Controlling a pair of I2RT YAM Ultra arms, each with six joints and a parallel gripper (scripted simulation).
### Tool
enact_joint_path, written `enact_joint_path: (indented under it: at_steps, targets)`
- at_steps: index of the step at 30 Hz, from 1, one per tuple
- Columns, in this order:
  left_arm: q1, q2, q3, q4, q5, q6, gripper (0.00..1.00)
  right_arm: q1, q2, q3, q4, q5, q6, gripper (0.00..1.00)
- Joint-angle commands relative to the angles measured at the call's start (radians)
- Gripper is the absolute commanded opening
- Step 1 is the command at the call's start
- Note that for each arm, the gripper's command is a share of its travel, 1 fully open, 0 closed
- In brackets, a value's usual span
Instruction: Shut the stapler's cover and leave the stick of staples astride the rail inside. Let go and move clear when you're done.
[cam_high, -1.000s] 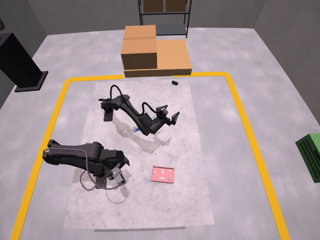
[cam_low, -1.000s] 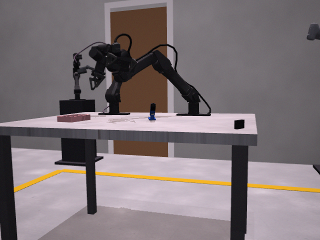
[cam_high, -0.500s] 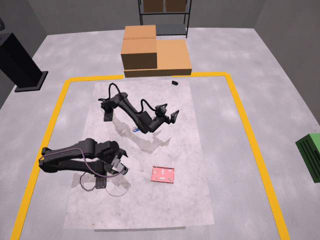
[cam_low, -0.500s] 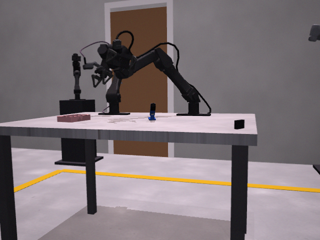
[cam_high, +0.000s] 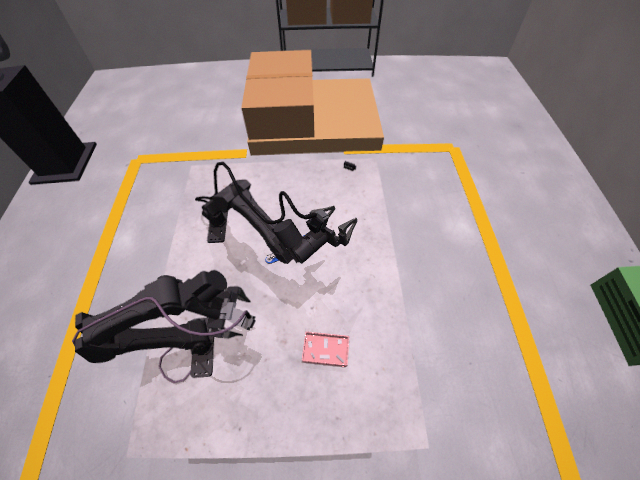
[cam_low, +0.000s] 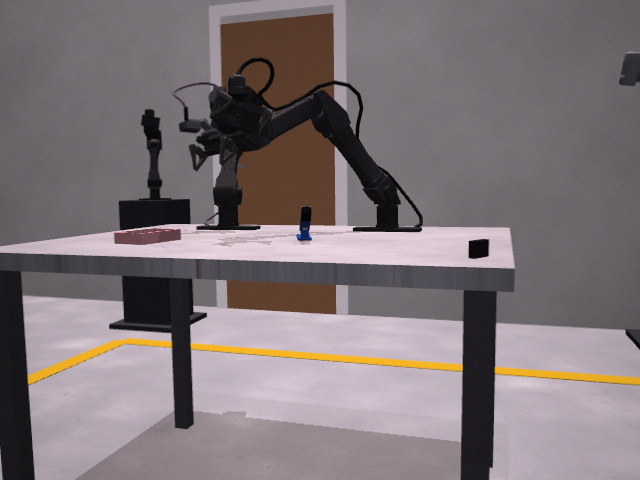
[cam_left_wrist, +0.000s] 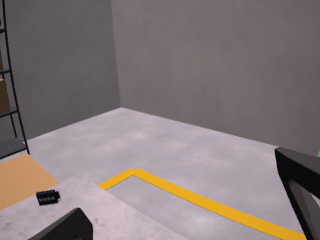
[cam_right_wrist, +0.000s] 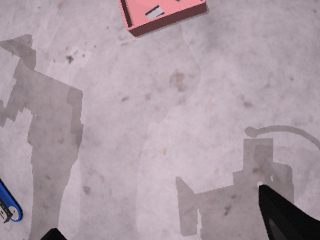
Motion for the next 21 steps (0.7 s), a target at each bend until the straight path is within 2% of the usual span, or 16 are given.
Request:
enact_joint_path:
  at_steps: [1,13,15,21]
  targets:
    - [-0.011,-0.042,-0.038,-0.087,0.035,-0.117,1.00,0.046,-0.036,-0.016,0.024,0.028,-0.044,1.00]
    - [-0.017,-0.117,-0.127,-0.259,0.068,-0.438,1.00,0.158,-0.085,-0.026,0.035,0.044,-0.084,1.00]
    - [-0.017,-0.117,-0.127,-0.259,0.068,-0.438,1.00,0.158,-0.085,-0.026,0.035,0.044,-0.084,1.00]
    - [-0.020,-0.140,-0.147,-0.358,0.075,-0.649,1.00,0.180,-0.094,-0.028,0.035,0.048,-0.091,1.00]
